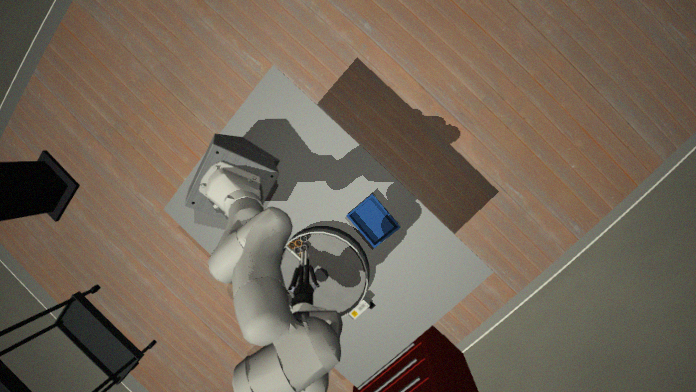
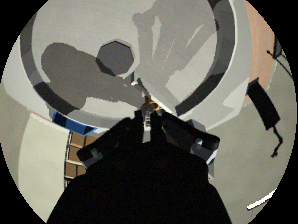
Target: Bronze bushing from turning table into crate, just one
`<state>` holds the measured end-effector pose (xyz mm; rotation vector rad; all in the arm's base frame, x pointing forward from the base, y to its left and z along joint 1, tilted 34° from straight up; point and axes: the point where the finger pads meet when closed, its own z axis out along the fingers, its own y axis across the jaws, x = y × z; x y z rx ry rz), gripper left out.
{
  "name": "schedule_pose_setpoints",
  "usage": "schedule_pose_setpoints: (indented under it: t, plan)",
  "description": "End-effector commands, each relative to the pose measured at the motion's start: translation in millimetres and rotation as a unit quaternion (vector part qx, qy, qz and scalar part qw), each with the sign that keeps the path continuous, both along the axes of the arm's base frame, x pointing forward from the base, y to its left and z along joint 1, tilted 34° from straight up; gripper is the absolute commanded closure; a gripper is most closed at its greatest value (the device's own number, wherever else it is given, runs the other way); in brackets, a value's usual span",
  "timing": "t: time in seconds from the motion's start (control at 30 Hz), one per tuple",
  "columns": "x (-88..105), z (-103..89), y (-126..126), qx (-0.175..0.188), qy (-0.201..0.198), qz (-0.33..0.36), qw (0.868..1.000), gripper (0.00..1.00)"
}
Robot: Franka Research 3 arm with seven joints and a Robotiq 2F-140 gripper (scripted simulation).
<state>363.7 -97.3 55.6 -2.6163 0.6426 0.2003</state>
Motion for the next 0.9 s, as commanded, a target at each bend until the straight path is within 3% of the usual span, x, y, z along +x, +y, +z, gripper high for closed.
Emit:
schedule_pose_setpoints:
  t: [0.0, 0.1, 0.13, 0.87]
  plan:
    - [1.3, -0.5, 1.2, 0.000, -0.001, 0.002, 1.000, 0.94]
    - [1.3, -0.5, 1.2, 0.000, -0.001, 0.002, 1.000, 0.94]
    - [1.3, -0.5, 1.2, 0.000, -0.001, 0.002, 1.000, 1.00]
    - [1.3, -0.5, 1.2, 0.000, -0.001, 0.002, 1.000, 1.00]
